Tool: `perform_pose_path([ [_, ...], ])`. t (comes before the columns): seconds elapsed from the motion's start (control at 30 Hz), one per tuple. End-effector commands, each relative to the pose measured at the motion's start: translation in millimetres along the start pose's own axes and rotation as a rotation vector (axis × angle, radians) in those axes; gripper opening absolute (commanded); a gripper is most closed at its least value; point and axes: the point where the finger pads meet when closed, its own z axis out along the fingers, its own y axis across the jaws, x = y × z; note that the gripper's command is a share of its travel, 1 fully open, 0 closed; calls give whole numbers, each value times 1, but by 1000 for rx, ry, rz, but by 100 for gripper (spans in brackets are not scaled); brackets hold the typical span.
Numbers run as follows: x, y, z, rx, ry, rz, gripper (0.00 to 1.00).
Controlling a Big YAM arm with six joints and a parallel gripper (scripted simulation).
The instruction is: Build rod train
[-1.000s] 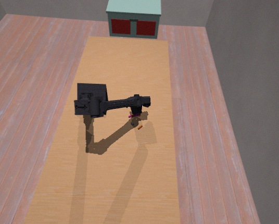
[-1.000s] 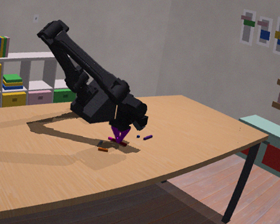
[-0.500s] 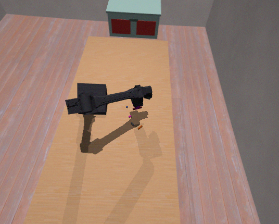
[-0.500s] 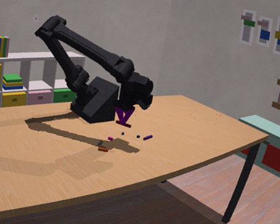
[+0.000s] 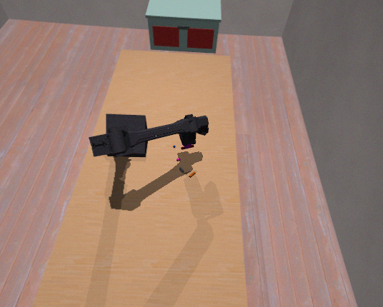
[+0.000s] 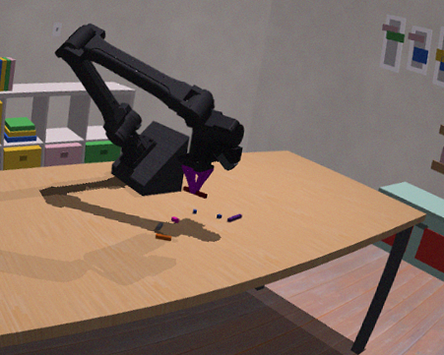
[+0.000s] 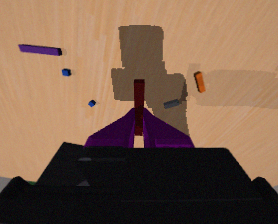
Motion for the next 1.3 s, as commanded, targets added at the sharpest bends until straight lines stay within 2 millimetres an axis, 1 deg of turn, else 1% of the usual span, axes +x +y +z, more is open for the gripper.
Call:
perform_pose_path([
  [0.0,-6,-6,-10,-3,-21,27,4],
  [0.7,-6,-6,-8,-3,-20,25,4],
  [0.8,-2,-4,2,-5,-8,16,4],
  [1.0,-1,-1,19,0,2,4,4],
  [1.2,0,-1,44,0,3,4,4],
  [1.27,0,-1,44,0,3,4,4],
])
